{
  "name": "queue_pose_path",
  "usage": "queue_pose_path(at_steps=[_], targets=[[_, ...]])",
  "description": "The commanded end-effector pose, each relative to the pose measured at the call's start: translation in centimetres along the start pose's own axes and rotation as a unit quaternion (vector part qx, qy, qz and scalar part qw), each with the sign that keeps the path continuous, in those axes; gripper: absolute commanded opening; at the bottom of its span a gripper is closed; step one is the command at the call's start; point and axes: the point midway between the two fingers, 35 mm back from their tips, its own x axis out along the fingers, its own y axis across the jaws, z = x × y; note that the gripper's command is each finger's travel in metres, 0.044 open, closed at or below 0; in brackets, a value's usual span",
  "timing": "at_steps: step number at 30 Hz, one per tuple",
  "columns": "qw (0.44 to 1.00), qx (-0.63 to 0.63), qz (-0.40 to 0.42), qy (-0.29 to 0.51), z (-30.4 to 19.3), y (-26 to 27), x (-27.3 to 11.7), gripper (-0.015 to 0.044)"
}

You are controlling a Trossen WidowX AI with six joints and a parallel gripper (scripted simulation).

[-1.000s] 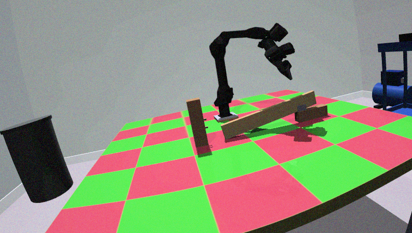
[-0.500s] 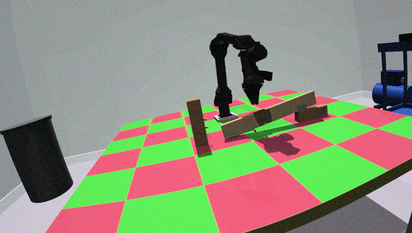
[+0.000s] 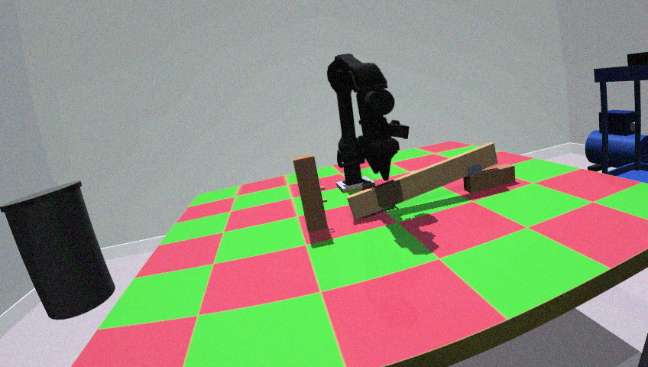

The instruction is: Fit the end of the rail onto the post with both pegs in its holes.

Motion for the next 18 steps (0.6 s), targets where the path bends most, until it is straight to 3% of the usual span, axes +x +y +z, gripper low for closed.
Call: queue_pose_path(at_steps=[1, 18], targets=[[1.000, -0.002, 0.005, -0.002, 0.0, 0.1, 0.7, 0.0440], [1.000, -0.002, 0.005, -0.002, 0.0, 0.0, 3.5, 0.0440]])
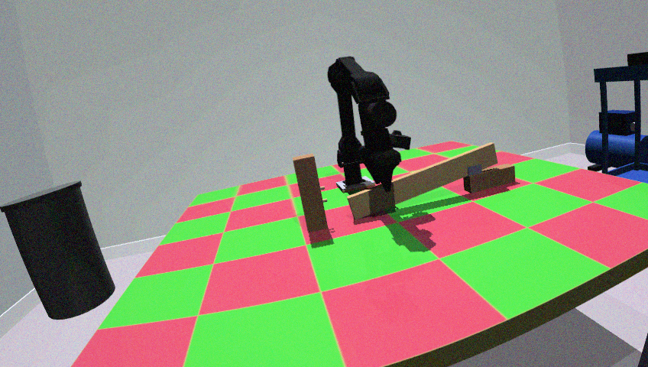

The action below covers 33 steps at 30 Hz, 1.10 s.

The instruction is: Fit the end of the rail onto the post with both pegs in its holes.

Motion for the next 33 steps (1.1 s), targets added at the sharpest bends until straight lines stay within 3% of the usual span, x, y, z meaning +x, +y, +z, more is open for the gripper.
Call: queue_pose_path(at_steps=[1, 23, 33], targets=[[1.000, -0.002, 0.007, -0.002, 0.1, 0.3, 1.0, 0.0440], [1.000, -0.002, 0.007, -0.002, 0.1, 0.6, 4.3, 0.0440], [1.000, -0.002, 0.007, -0.002, 0.1, 0.6, 4.3, 0.0177]])
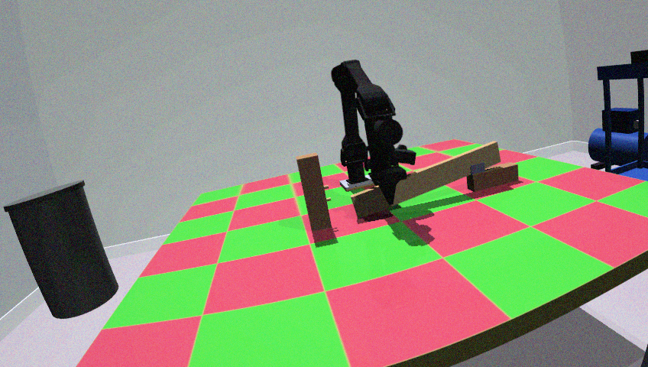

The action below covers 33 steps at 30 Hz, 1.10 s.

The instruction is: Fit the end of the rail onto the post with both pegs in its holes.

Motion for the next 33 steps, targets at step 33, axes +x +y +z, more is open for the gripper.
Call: queue_pose_path(at_steps=[33], targets=[[1.000, -0.001, 0.003, -0.002, -0.02, 0.13, -0.44, 0.0000]])
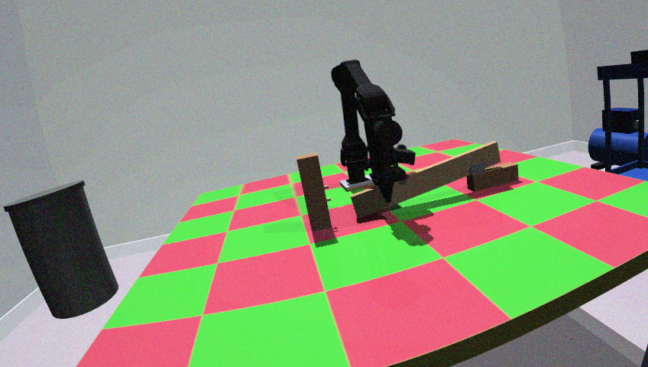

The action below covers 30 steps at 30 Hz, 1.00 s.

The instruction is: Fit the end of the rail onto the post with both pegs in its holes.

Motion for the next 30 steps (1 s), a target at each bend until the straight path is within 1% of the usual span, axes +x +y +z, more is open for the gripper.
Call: queue_pose_path(at_steps=[1, 30], targets=[[1.000, -0.001, -0.003, -0.001, 0.1, -0.2, -0.4, 0.0000], [1.000, -0.001, -0.003, -0.001, 0.1, -0.6, -1.9, 0.0000]])
